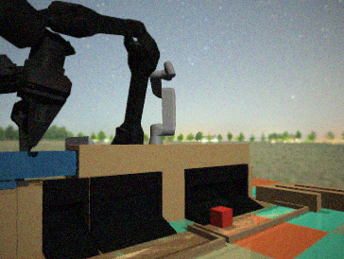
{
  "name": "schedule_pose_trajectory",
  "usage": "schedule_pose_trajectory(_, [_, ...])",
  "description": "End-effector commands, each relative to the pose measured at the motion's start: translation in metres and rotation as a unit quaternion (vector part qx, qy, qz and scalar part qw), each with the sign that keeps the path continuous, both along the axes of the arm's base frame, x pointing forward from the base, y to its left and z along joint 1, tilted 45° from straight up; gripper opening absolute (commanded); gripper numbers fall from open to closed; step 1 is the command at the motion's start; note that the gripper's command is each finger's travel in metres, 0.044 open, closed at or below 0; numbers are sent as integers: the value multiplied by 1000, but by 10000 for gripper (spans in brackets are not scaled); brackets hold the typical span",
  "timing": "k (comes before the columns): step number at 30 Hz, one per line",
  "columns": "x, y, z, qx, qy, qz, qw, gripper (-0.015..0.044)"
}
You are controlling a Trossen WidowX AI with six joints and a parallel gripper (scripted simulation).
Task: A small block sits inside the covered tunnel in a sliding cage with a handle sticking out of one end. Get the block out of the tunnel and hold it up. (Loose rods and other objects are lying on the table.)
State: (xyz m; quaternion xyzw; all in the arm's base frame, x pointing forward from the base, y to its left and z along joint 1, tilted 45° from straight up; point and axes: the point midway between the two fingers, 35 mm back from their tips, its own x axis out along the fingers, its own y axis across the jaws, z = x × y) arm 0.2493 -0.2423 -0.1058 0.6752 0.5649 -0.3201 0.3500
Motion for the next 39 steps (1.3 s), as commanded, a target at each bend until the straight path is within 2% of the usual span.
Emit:
schedule_pose_trajectory(1, [0, 6, -4, 1, -1, 0, 1000, 440])
schedule_pose_trajectory(18, [-1, 24, -23, 1, -1, 0, 1000, 440])
schedule_pose_trajectory(33, [0, 19, -18, -3, -4, 2, 1000, 46])
schedule_pose_trajectory(36, [0, 19, -18, -3, -4, 2, 1000, 26])
schedule_pose_trajectory(37, [0, 19, -17, -3, -4, 2, 1000, 0])
schedule_pose_trajectory(39, [0, 21, -16, -2, -4, 2, 1000, 0])
